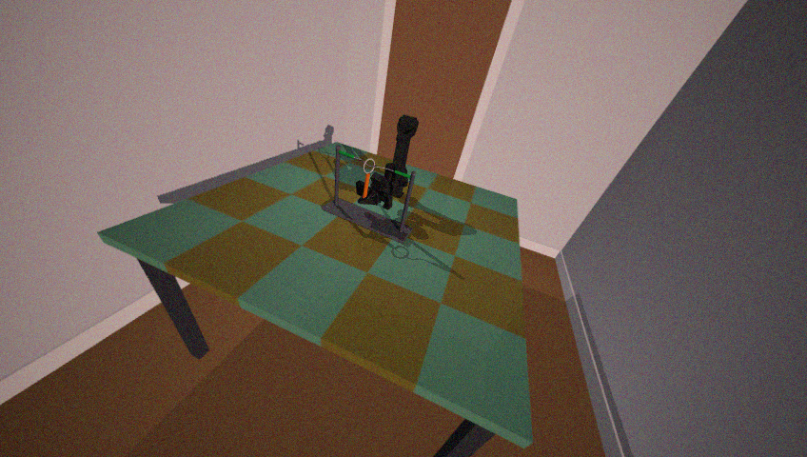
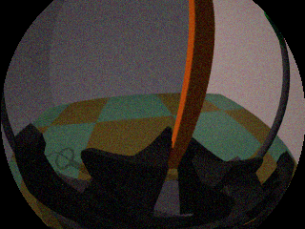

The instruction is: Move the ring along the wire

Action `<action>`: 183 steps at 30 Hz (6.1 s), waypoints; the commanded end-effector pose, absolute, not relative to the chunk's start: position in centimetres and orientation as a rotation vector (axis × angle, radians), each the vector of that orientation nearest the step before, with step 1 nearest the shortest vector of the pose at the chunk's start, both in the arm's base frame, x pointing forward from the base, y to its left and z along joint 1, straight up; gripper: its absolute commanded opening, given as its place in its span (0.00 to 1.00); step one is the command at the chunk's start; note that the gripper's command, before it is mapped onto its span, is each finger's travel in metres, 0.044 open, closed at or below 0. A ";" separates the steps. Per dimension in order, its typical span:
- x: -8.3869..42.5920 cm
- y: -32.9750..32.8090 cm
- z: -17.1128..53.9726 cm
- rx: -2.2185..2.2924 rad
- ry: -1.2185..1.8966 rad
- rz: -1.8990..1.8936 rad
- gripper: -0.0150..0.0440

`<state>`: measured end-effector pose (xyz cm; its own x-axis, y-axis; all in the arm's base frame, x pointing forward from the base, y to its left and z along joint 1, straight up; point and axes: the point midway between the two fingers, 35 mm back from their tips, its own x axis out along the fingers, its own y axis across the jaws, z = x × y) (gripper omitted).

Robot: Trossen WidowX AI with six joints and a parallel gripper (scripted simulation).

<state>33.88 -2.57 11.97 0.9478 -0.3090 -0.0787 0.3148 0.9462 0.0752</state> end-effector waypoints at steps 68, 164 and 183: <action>31.4 1.8 12.8 -0.123 0.227 0.374 0.00; 31.2 9.0 10.9 0.005 0.230 0.016 0.00; 30.2 9.2 11.3 0.000 0.232 0.020 0.53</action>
